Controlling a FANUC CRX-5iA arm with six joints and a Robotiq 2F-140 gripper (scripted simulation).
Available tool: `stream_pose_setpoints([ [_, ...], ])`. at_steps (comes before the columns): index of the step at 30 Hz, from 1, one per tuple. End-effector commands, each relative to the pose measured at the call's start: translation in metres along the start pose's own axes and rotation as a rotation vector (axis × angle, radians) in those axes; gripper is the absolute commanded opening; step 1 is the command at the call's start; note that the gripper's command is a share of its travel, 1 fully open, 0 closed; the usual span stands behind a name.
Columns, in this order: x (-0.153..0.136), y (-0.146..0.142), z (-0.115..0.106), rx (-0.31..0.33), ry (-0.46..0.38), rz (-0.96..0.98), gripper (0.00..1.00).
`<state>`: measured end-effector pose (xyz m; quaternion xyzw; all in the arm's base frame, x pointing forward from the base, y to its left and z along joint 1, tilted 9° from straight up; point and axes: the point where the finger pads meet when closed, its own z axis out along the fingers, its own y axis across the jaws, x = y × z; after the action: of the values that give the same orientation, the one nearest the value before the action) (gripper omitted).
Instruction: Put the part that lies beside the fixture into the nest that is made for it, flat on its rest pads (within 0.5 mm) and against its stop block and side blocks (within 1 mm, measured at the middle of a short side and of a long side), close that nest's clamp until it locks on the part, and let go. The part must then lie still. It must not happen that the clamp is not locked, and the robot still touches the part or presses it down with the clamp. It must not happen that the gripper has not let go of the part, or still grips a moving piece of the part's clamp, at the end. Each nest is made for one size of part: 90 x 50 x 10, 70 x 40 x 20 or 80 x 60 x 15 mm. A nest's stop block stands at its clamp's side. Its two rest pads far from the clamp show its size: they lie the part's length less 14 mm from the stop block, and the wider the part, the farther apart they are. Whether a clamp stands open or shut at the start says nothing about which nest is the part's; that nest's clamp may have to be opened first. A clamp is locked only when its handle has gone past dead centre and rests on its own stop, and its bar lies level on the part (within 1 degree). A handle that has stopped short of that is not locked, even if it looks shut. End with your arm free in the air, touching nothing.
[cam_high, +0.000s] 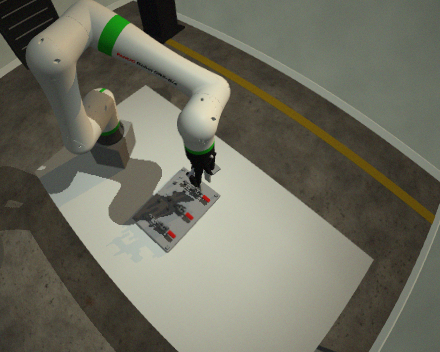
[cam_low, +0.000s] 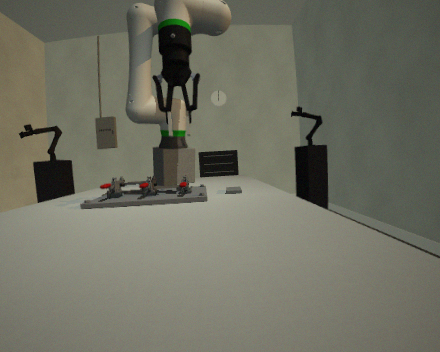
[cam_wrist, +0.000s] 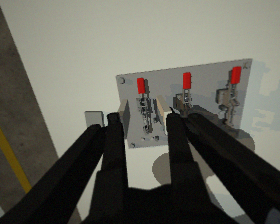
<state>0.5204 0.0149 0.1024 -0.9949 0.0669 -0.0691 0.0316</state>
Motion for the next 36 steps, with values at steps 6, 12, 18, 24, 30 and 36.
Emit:
stream_pose_setpoints([
  [6, 0.003, 0.000, 0.001, 0.001, -0.001, 0.000, 0.28],
  [12, 0.003, 0.000, 0.009, 0.001, -0.001, 0.000, 0.28],
  [18, 0.003, 0.000, 0.025, 0.001, -0.001, 0.000, 0.28],
  [24, 0.003, 0.000, 0.052, 0.001, -0.001, 0.000, 0.28],
  [30, 0.003, 0.000, 0.072, 0.001, -0.001, 0.000, 0.28],
  [36, 0.003, 0.000, 0.097, 0.001, -0.001, 0.000, 0.28],
])
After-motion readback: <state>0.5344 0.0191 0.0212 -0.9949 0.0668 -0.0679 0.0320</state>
